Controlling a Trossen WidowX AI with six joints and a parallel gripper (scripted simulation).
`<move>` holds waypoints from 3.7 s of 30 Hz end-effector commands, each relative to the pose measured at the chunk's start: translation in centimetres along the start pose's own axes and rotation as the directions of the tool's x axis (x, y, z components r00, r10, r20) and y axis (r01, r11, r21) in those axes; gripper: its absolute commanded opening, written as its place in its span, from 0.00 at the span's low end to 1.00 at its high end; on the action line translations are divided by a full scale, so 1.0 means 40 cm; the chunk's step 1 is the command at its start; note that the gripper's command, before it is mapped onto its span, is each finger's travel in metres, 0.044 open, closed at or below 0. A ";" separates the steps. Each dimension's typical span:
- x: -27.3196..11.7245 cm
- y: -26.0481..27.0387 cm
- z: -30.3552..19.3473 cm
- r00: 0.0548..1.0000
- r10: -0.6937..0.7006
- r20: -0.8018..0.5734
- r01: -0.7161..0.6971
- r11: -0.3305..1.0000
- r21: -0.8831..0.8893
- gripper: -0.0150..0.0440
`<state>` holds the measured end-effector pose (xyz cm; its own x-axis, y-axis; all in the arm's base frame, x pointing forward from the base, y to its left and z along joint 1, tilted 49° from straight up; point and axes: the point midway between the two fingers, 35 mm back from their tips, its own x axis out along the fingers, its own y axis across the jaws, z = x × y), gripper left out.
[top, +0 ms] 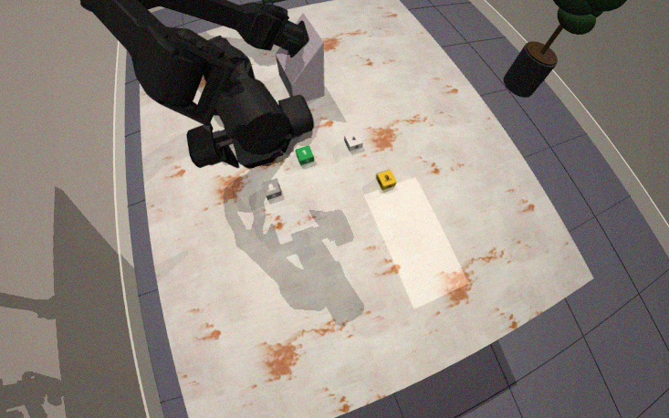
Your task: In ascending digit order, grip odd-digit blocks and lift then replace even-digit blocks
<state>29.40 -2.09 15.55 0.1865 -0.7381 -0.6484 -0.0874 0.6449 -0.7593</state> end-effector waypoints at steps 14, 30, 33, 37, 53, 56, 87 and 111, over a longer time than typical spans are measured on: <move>0.001 0.243 -0.137 1.000 0.009 -0.006 -0.009 1.000 0.001 0.93; 0.001 0.243 -0.137 1.000 0.009 -0.006 -0.009 1.000 0.001 0.93; 0.001 0.247 -0.136 1.000 0.010 -0.006 -0.010 1.000 0.001 0.93; -0.005 0.350 -0.118 1.000 0.017 -0.005 -0.017 1.000 0.000 0.93; -0.003 0.493 -0.121 1.000 0.014 -0.005 -0.014 1.000 0.003 0.93; -0.003 0.493 -0.121 1.000 0.014 -0.005 -0.014 1.000 0.003 0.93; -0.005 0.551 0.172 1.000 0.015 0.000 -0.015 1.000 0.008 0.93; -0.013 0.283 -0.072 1.000 0.010 -0.005 -0.010 1.000 0.002 0.93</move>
<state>28.24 7.54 6.12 0.1883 -0.7238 -0.6638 -0.0737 0.6636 -0.7445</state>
